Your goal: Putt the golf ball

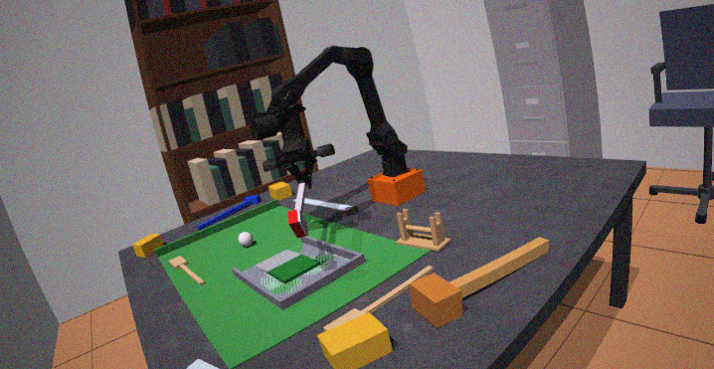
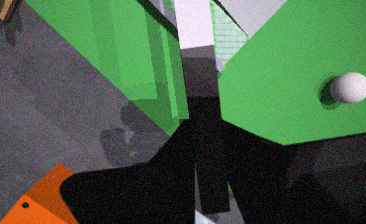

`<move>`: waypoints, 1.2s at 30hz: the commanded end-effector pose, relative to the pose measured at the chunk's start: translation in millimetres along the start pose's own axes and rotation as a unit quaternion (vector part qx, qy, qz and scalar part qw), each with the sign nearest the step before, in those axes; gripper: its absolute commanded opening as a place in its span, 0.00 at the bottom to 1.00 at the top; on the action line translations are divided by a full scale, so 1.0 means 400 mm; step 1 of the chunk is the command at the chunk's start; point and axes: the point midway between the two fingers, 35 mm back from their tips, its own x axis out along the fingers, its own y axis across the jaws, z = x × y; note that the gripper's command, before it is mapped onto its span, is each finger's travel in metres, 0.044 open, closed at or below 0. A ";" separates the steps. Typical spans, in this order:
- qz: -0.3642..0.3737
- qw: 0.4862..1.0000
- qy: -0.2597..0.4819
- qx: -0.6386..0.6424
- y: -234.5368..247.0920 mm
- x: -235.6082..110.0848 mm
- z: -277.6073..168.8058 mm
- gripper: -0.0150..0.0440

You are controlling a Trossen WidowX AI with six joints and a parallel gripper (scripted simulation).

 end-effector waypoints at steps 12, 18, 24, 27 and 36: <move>-0.025 0.981 0.031 0.192 -0.133 -0.048 -0.196 0.25; -0.032 0.963 0.043 0.264 -0.166 -0.066 -0.283 0.25; -0.038 0.940 0.054 0.334 -0.188 -0.086 -0.373 0.25; -0.041 0.927 0.060 0.368 -0.196 -0.095 -0.420 0.25; -0.046 0.899 0.070 0.430 -0.202 -0.113 -0.506 0.25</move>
